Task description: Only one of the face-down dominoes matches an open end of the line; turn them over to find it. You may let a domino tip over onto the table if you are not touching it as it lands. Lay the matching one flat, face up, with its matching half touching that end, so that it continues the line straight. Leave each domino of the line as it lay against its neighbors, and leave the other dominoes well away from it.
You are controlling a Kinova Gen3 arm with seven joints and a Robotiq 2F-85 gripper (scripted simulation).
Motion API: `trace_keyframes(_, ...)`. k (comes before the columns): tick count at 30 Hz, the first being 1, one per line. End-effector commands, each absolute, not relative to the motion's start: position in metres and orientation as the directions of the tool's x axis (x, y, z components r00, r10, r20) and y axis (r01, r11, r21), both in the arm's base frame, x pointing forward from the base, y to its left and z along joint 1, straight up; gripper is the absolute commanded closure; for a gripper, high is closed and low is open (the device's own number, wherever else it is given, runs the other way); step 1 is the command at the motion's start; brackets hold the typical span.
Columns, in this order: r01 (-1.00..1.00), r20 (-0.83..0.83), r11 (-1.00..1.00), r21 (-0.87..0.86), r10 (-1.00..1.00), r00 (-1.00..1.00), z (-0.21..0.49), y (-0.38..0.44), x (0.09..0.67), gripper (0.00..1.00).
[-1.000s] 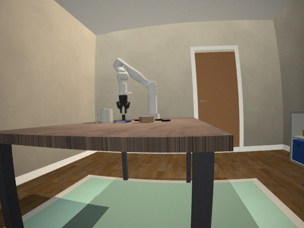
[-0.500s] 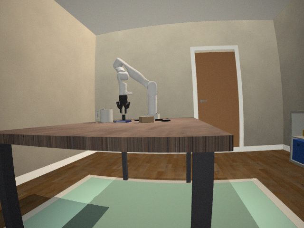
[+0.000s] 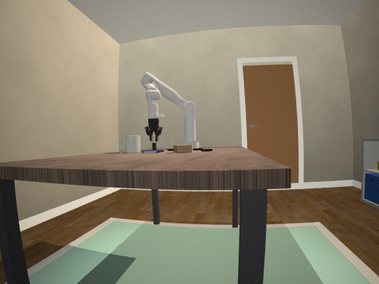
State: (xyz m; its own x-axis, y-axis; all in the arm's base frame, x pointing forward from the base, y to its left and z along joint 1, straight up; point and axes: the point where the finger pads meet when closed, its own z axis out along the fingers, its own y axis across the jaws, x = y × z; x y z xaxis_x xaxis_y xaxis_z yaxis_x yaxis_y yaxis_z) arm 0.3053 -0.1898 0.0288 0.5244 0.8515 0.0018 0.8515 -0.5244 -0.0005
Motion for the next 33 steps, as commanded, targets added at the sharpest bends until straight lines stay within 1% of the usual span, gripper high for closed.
trace_keyframes(1,0.852,0.001,-0.524,0.001,0.852,0.524,0.029,-0.19,0.306,0.52)
trace_keyframes(33,0.852,0.001,-0.524,0.001,0.852,0.524,0.015,-0.19,0.306,0.52)
